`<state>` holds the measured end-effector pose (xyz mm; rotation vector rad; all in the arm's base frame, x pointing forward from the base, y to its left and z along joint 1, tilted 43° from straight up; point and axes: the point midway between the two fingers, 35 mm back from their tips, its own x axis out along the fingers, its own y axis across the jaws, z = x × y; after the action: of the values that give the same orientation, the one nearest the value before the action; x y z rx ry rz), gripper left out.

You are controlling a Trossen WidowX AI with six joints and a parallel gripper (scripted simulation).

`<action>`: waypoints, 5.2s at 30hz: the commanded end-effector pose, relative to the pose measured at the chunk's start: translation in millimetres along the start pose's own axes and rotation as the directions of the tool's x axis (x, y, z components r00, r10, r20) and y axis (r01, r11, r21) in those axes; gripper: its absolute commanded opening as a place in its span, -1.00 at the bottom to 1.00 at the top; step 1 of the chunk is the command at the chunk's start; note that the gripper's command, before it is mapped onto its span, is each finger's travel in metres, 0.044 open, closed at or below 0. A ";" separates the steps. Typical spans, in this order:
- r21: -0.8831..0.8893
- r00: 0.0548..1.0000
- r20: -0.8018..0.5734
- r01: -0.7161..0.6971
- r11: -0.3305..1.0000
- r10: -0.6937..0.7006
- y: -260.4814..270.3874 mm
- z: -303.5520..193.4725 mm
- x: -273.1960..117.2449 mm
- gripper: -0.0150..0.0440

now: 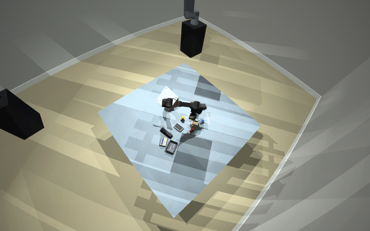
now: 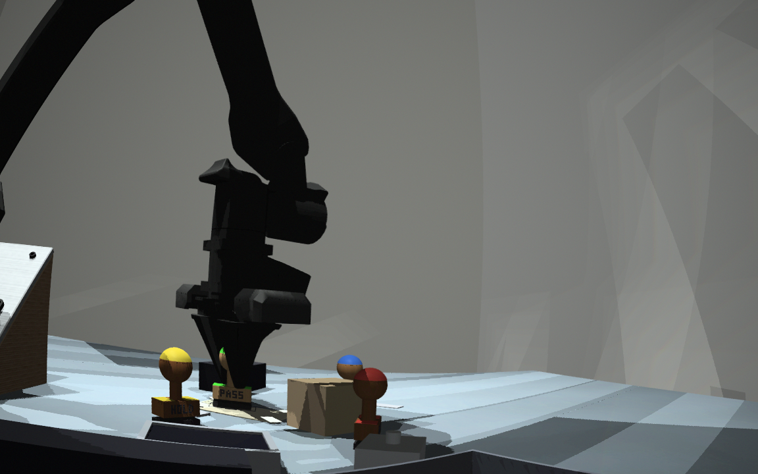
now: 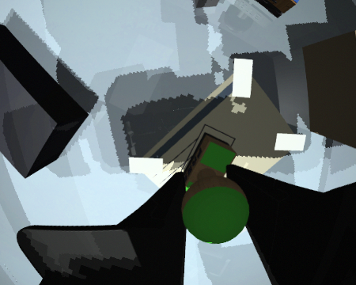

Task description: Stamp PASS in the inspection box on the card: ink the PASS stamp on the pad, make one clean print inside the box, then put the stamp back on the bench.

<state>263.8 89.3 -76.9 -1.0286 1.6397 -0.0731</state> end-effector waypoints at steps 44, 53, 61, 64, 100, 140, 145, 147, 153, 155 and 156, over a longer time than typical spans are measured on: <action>-0.007 1.000 0.000 0.004 1.000 -0.004 -0.6 -0.2 3.9 -0.49; -0.007 1.000 0.000 0.004 1.000 -0.004 -0.6 -0.2 4.6 -0.49; -0.007 1.000 0.000 0.004 1.000 -0.004 -0.6 -0.2 4.6 -0.49; -0.007 1.000 0.000 0.004 1.000 -0.004 -0.6 -0.2 4.6 -0.49; -0.007 1.000 0.001 0.002 1.000 -0.002 0.4 2.1 -22.6 -0.49; -0.012 1.000 0.018 -0.019 1.000 0.019 -75.5 6.1 -76.4 -0.49; -0.011 1.000 0.023 -0.020 1.000 0.020 -114.5 0.6 -78.4 -0.49; -0.011 1.000 0.024 -0.019 1.000 0.019 -130.1 -3.0 -78.9 -0.49; -0.007 1.000 0.021 -0.012 1.000 0.012 -176.8 -18.7 -79.6 -0.49; -0.006 1.000 0.019 -0.008 1.000 0.009 -192.0 -25.6 -79.7 -0.49; -0.005 1.000 0.017 -0.007 1.000 0.007 -199.6 -29.3 -79.7 -0.49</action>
<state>348.8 22.4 87.1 -1.0160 1.6260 -0.0494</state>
